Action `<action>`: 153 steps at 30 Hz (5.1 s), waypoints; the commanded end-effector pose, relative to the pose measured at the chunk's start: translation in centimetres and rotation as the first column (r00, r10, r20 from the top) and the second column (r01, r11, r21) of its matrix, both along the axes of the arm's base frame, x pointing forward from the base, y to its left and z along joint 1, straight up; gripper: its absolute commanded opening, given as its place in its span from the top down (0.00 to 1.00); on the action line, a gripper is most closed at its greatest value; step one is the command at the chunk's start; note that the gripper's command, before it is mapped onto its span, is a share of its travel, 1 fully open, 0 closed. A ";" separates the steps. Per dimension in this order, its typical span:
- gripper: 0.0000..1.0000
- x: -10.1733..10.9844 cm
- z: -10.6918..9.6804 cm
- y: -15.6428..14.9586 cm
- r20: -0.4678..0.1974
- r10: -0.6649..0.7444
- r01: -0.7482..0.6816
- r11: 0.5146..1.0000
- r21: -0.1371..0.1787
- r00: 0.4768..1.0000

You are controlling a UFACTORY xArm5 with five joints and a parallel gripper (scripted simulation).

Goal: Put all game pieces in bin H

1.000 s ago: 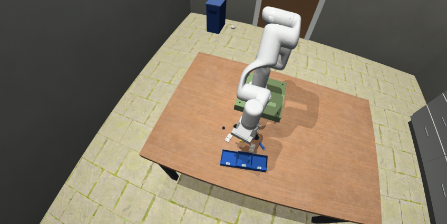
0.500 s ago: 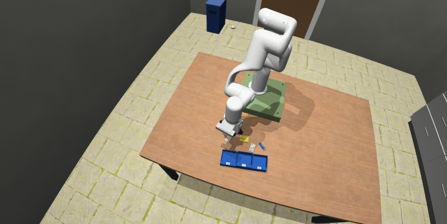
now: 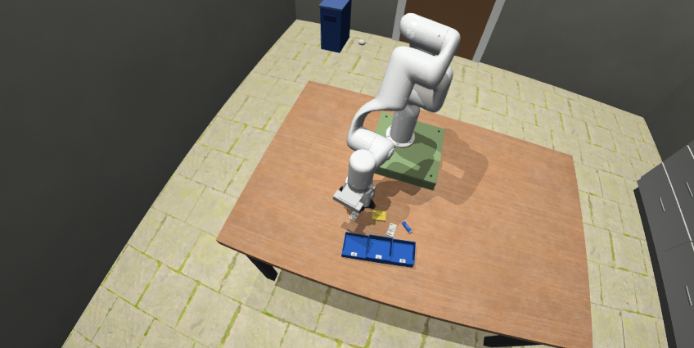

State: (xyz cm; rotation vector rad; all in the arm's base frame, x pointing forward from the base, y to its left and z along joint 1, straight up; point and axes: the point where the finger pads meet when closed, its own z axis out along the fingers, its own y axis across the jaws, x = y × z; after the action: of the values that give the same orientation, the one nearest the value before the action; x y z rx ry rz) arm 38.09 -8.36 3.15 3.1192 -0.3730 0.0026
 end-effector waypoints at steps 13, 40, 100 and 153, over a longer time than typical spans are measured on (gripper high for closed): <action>0.58 0.1 0.1 0.1 0.003 0.000 0.000 1.000 -0.001 1.000; 0.58 0.2 -5.7 0.1 0.003 0.000 0.000 1.000 -0.001 1.000; 0.79 0.2 -4.0 0.1 0.003 0.000 0.000 1.000 -0.001 1.000; 0.79 4.8 0.1 10.6 0.004 0.000 0.000 1.000 0.001 1.000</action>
State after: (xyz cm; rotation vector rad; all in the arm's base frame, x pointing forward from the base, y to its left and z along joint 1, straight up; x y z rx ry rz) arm 42.12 0.97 3.13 3.1199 -0.3715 0.0045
